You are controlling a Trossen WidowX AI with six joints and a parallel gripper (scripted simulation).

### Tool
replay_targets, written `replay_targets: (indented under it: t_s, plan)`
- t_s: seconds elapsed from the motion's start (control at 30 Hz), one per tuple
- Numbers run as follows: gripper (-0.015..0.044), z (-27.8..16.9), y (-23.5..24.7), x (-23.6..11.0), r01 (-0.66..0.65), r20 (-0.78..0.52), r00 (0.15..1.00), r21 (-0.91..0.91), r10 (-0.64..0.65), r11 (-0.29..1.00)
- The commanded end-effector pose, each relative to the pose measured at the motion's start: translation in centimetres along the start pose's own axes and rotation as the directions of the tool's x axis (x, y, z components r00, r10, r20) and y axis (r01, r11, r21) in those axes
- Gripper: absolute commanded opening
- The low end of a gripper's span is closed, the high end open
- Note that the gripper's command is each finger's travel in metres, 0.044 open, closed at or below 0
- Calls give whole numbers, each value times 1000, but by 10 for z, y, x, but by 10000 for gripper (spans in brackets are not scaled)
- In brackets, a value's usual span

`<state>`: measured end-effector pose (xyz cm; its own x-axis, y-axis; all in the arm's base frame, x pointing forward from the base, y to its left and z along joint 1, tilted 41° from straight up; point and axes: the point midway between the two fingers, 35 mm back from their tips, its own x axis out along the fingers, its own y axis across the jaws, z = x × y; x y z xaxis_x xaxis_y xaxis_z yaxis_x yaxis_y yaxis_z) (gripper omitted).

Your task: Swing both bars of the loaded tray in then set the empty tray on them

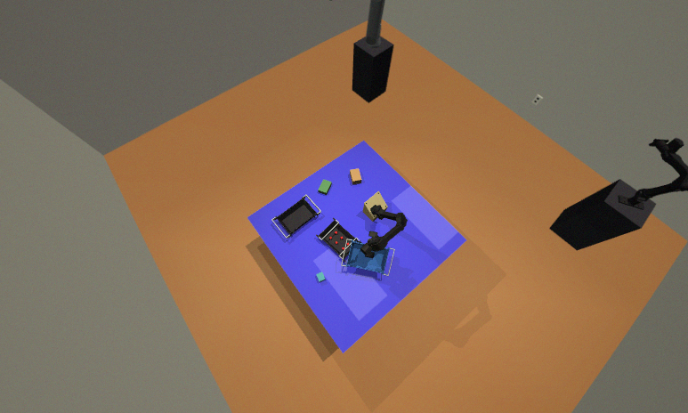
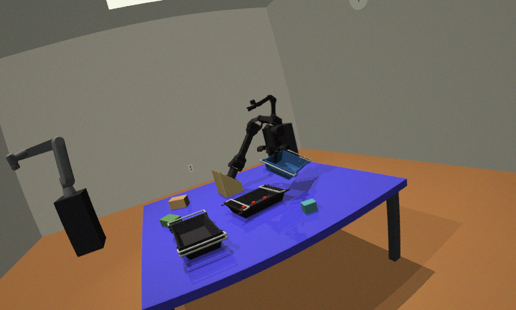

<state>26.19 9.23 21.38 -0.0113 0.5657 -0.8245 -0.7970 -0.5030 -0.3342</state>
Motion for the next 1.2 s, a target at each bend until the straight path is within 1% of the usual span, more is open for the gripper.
replay_targets:
  t_s: [0.0,0.57,1.17]
  plan:
    - [0,-22,-3,-6,21,-16,1000,40,-21,999]
    - [0,-104,16,-3,19,4,1000,236,-20,972]
    - [0,-184,60,1,28,42,998,429,-51,903]
